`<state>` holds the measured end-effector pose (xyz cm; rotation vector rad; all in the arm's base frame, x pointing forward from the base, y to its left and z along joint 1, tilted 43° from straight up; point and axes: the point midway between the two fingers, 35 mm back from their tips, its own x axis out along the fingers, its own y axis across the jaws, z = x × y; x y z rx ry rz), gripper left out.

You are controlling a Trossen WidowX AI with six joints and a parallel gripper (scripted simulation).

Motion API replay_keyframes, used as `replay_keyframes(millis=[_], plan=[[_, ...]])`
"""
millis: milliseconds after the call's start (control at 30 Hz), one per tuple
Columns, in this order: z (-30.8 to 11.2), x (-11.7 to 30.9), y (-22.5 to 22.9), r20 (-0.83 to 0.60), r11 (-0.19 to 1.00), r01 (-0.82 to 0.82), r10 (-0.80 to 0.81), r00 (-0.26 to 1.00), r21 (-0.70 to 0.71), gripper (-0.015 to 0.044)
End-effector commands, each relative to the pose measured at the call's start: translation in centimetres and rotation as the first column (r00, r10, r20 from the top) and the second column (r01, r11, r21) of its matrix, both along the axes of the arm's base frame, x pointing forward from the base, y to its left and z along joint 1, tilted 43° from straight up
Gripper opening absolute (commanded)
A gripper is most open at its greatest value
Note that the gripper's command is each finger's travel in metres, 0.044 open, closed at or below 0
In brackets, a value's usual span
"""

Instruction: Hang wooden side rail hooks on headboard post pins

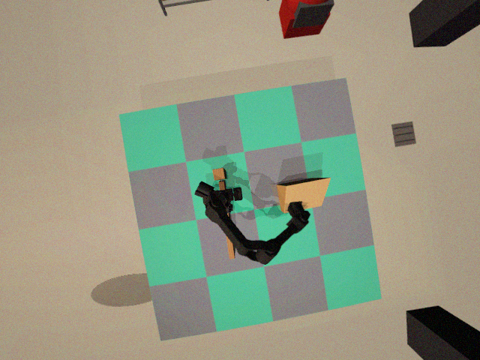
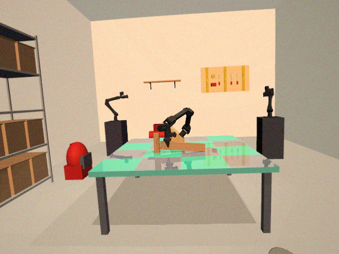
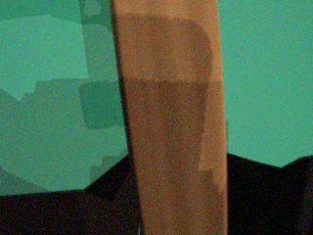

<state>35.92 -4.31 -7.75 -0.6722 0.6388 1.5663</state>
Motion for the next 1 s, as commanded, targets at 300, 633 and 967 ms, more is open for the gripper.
replay_keyframes(millis=[300,633,967], plan=[[0.09,0.46,-0.76,0.012,1.0,0.011,-0.011,1.0,-0.008,0.0],[-0.03,0.36,-0.81,0.012,1.0,0.011,-0.011,1.0,-0.008,0.0],[-0.16,0.32,-0.85,0.012,1.0,0.011,-0.011,1.0,-0.009,0.0]])
